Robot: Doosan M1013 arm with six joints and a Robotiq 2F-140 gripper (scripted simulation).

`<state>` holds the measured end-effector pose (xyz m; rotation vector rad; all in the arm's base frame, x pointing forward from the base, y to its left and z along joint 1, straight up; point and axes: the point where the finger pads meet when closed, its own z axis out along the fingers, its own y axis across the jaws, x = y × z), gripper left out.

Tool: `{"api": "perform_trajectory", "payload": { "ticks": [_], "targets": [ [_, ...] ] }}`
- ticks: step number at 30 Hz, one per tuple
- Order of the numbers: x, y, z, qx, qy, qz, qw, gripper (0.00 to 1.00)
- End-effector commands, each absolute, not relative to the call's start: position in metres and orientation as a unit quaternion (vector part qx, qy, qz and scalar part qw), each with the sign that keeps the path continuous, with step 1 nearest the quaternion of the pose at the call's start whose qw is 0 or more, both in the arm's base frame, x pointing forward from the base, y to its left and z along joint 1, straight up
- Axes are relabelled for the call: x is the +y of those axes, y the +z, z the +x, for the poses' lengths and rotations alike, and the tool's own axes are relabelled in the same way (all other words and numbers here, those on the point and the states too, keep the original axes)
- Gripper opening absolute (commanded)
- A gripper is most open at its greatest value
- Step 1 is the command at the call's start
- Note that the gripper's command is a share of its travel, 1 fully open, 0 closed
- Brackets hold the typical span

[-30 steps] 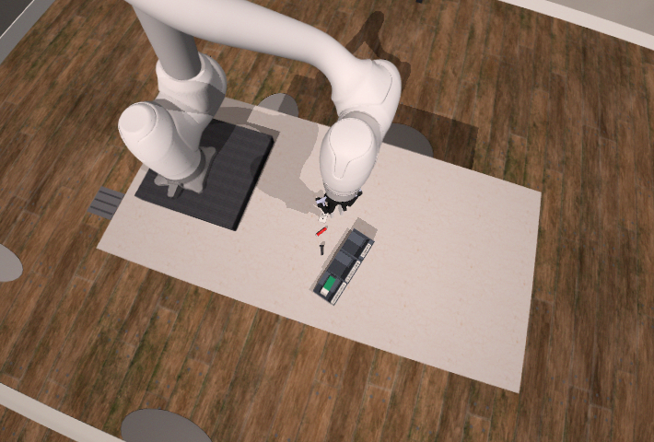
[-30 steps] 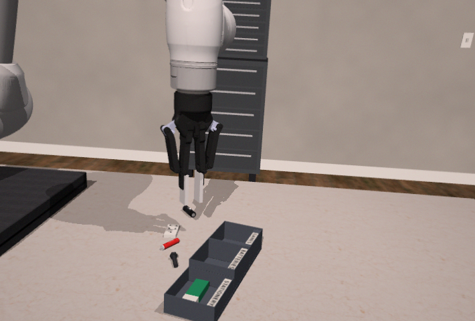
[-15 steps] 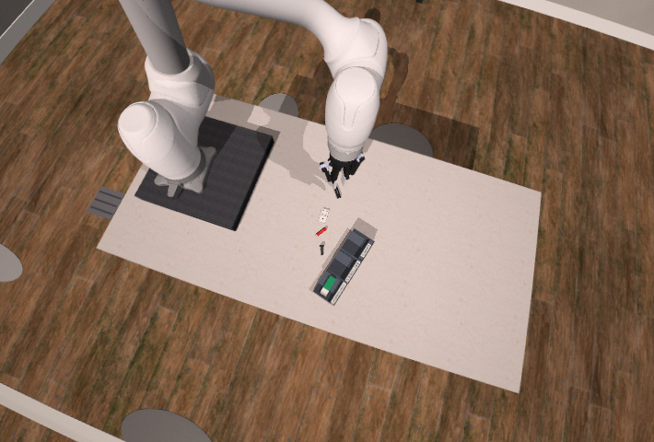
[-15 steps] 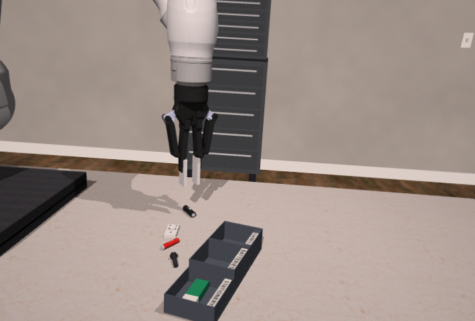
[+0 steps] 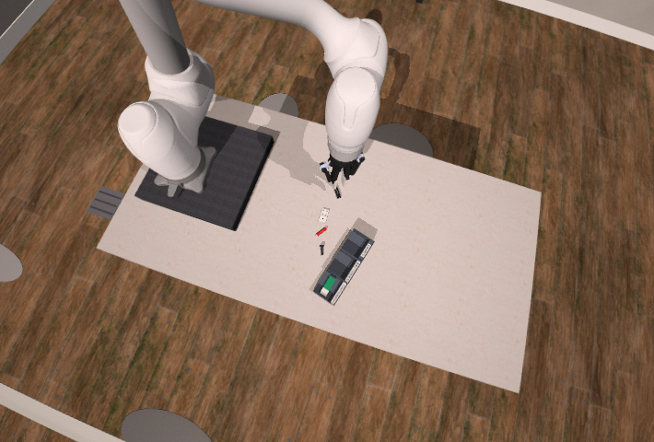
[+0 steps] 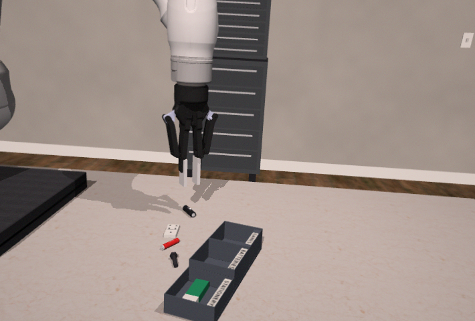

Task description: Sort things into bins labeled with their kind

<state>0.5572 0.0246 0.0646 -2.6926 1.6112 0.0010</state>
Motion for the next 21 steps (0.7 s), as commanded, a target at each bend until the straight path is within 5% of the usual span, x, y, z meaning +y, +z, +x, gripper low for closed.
{"api": "perform_trajectory", "payload": {
  "ticks": [1, 21],
  "targets": [
    [0.024, 0.065, 0.557, 0.513, 0.0, -0.858, 0.002, 0.17],
    [0.024, 0.041, 0.557, 0.513, 0.0, -0.858, 0.002, 0.17]
  ]
}}
